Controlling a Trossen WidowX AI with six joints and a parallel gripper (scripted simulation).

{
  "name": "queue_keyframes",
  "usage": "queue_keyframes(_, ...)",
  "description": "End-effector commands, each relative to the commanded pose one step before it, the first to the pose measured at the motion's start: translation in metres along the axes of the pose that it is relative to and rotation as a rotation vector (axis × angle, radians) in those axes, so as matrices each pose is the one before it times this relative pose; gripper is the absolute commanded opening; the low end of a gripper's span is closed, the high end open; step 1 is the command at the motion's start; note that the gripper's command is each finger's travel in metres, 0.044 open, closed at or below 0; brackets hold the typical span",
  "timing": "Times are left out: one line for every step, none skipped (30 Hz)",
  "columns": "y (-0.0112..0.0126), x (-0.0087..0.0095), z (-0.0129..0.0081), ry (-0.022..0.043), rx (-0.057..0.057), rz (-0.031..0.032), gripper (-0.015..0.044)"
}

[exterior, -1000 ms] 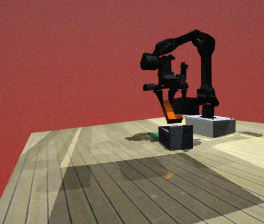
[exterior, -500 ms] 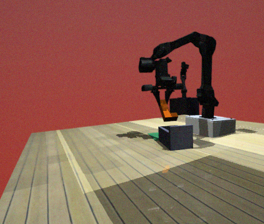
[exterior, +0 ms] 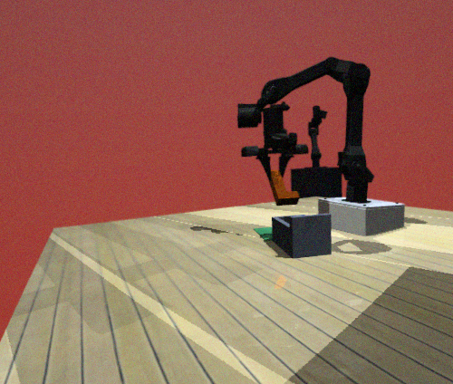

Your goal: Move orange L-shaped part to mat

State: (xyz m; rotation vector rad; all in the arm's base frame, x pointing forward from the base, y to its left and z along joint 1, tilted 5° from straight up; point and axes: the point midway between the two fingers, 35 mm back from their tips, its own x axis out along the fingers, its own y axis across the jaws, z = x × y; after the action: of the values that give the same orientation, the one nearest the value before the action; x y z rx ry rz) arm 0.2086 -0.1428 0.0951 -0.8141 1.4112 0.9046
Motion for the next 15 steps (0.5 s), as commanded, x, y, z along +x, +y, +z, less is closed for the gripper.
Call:
queue_keyframes(0.00043,0.00067,-0.00383,0.00436,-0.0094,-0.00099,0.0000)
queue_keyframes(-0.00003,0.00077,0.00000,0.00000,0.0000,0.00000,0.0000)
queue_keyframes(-0.00003,0.00098,-0.00001,0.00000,0.0000,0.00000,0.0000)
queue_keyframes(-0.00004,0.00123,-0.00001,0.00000,0.0000,0.00000,0.0000)
queue_keyframes(-0.00003,0.00139,-0.00001,0.00000,0.0000,0.00000,0.0000)
queue_keyframes(-0.00003,0.00157,-0.00001,0.00000,0.0000,0.00000,0.0000)
queue_keyframes(-0.00003,0.00157,0.00000,0.00000,0.0000,0.00000,0.0000)
queue_keyframes(-0.00002,0.00154,0.00000,0.00000,0.0000,0.00000,0.0000)
queue_keyframes(-0.00002,0.00165,0.00000,0.00000,0.0000,0.00000,0.0000)
queue_keyframes(-0.00002,0.00165,0.00000,0.00000,0.0000,0.00000,0.0000)
queue_keyframes(-0.00001,0.00164,0.00000,0.00000,0.0000,0.00000,0.0000)
queue_keyframes(-0.00001,0.00163,0.00000,0.00000,0.0000,0.00000,0.0000)
queue_keyframes(-0.00001,0.00162,0.00000,0.00000,0.0000,0.00000,0.0000)
queue_keyframes(-0.00001,0.00162,0.00000,0.00000,0.0000,0.00000,0.0000)
queue_keyframes(-0.00001,0.00162,0.00000,0.00000,0.0000,0.00000,0.0000)
